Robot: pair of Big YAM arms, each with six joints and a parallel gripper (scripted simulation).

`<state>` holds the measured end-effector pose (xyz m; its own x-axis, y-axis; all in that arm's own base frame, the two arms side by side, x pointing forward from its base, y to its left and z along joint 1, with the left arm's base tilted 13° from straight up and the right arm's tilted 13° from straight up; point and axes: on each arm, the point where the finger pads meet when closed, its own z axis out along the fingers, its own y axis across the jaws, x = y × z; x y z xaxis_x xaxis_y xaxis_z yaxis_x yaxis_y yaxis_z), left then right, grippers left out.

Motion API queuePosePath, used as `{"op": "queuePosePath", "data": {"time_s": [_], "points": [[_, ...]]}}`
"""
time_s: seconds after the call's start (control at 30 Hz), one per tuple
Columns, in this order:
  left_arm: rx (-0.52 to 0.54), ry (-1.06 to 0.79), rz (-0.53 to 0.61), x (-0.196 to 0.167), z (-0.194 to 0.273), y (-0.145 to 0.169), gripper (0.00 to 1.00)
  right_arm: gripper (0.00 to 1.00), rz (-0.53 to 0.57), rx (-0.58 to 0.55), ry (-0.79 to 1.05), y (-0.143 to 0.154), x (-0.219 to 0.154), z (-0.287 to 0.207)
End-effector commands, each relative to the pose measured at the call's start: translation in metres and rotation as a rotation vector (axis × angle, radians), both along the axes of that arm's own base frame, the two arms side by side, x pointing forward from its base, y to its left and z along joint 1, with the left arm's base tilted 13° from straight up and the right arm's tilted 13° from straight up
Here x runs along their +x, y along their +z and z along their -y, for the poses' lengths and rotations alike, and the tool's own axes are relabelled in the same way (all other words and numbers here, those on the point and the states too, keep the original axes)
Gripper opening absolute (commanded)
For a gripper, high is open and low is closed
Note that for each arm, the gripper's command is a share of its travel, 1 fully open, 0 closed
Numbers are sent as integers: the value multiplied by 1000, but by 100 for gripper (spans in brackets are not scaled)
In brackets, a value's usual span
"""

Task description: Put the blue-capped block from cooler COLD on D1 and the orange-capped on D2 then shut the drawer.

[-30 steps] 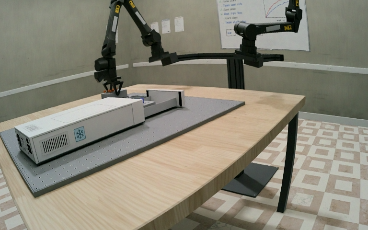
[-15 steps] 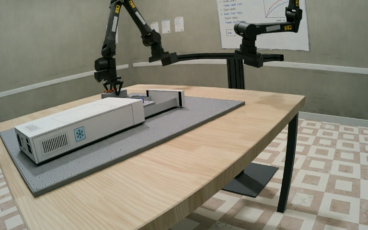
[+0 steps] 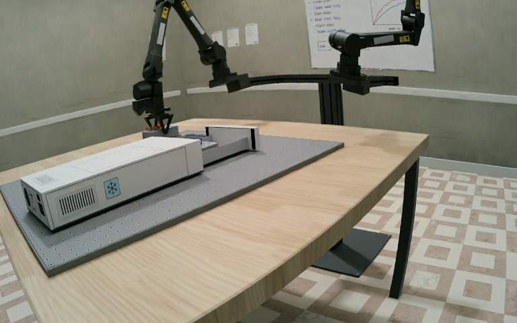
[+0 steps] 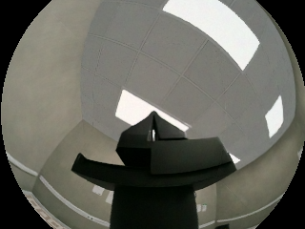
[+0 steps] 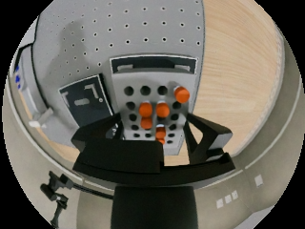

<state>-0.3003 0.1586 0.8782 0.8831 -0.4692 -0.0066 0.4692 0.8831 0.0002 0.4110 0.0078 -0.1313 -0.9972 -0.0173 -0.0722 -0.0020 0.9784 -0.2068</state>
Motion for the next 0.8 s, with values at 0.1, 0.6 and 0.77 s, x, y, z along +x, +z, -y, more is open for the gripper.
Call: {"op": "queuePosePath", "data": {"time_s": [0.1,0.6,0.77], "points": [[18,-2,-30,21,10,8,0,52,54,10,9,2,29,1],[18,-2,-30,21,10,8,0,73,54,10,9,2,29,1],[18,-2,-30,21,10,8,0,82,54,10,9,2,29,1]]}}
